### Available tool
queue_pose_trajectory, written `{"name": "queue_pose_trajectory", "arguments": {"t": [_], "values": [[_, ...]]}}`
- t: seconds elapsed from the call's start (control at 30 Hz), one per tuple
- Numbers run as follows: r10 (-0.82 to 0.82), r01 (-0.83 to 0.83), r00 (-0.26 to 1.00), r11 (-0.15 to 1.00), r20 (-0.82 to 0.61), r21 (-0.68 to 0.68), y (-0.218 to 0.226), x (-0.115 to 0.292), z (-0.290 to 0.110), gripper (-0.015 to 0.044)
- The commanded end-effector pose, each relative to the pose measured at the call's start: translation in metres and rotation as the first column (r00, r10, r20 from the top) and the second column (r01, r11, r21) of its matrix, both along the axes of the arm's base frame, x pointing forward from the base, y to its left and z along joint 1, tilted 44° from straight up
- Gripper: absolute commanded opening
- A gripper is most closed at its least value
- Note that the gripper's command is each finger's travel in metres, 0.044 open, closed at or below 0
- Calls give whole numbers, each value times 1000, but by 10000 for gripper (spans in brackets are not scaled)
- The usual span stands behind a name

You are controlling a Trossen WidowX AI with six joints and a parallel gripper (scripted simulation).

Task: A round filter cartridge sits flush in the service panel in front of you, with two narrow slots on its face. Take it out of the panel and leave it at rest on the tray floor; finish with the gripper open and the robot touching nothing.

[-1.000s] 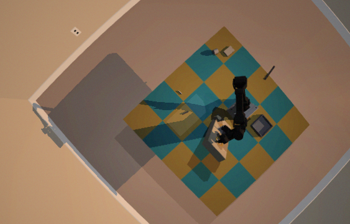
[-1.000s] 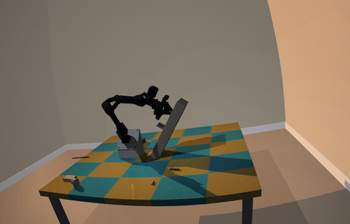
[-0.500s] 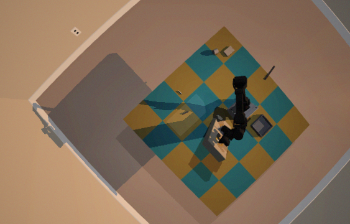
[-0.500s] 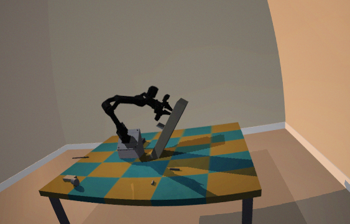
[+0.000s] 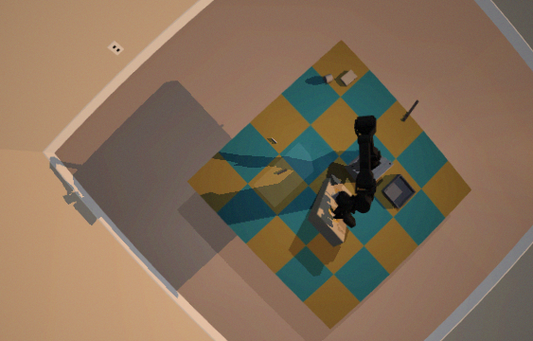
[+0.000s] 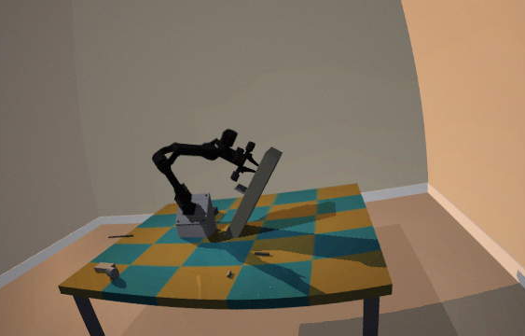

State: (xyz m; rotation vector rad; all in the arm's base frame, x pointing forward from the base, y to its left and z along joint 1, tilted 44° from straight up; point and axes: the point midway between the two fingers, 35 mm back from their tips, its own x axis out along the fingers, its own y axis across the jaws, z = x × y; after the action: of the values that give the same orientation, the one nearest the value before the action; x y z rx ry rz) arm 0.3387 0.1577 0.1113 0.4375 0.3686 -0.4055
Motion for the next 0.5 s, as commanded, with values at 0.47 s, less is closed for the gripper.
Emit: {"name": "queue_pose_trajectory", "arguments": {"t": [0.47], "values": [[199, -302, 947, 823, -254, -481, -5, 10, -2, 0]]}}
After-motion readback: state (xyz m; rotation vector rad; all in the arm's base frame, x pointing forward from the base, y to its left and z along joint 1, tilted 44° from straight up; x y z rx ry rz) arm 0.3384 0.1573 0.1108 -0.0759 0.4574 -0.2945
